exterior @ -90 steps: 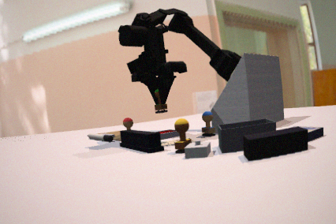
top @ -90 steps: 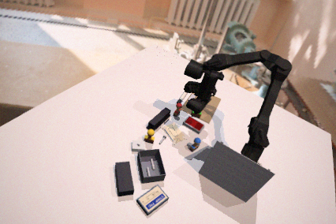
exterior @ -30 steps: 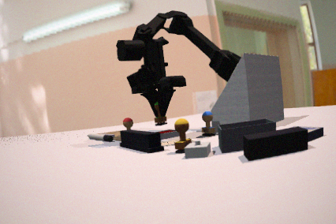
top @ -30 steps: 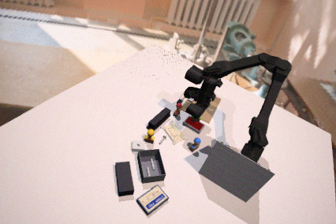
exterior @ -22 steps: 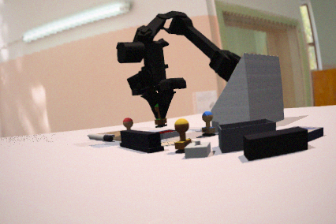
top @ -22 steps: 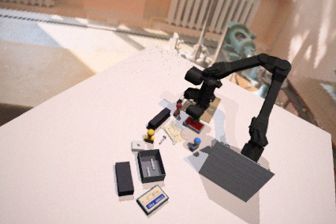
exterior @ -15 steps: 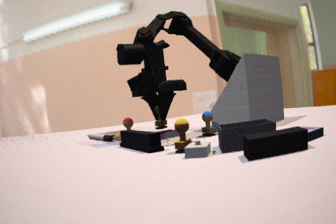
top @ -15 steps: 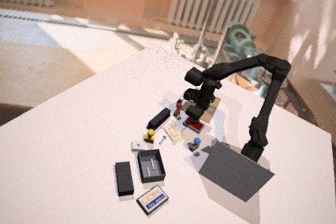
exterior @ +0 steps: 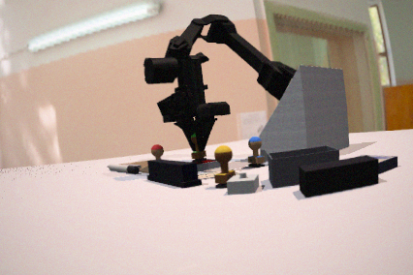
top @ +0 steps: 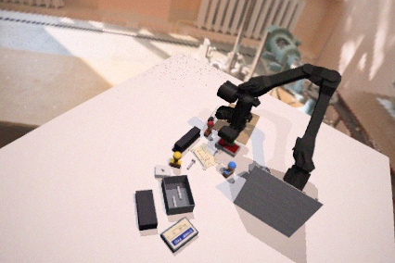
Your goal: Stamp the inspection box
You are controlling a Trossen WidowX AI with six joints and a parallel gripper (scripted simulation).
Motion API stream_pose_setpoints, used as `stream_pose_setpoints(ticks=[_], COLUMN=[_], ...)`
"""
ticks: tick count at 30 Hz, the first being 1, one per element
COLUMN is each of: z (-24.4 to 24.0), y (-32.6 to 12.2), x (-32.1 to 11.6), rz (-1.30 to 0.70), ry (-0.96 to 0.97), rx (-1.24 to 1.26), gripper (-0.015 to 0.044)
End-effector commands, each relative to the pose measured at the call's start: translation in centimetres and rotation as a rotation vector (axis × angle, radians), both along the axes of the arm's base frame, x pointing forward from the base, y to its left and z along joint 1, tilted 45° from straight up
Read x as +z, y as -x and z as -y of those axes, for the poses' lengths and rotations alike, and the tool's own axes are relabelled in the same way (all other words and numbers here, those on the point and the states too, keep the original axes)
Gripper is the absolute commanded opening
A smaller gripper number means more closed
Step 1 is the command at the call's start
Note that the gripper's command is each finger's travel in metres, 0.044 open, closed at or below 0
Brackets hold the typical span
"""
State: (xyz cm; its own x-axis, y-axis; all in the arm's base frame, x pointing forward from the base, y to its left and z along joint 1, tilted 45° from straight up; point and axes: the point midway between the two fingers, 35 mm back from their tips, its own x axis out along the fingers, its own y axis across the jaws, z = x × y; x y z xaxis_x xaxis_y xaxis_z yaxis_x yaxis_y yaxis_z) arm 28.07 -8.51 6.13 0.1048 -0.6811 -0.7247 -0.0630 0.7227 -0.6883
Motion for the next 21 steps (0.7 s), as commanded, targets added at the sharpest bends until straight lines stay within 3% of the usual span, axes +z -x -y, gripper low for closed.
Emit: stream_pose_setpoints(ticks=[1, 21], z=[0.08, 0.37], y=[0.1, 0.06], x=[-0.09, -0.37], rz=[-0.007, 0.0], ry=[0.005, 0.004], rx=[0.004, -0.002], gripper=[0.0, 0.0])
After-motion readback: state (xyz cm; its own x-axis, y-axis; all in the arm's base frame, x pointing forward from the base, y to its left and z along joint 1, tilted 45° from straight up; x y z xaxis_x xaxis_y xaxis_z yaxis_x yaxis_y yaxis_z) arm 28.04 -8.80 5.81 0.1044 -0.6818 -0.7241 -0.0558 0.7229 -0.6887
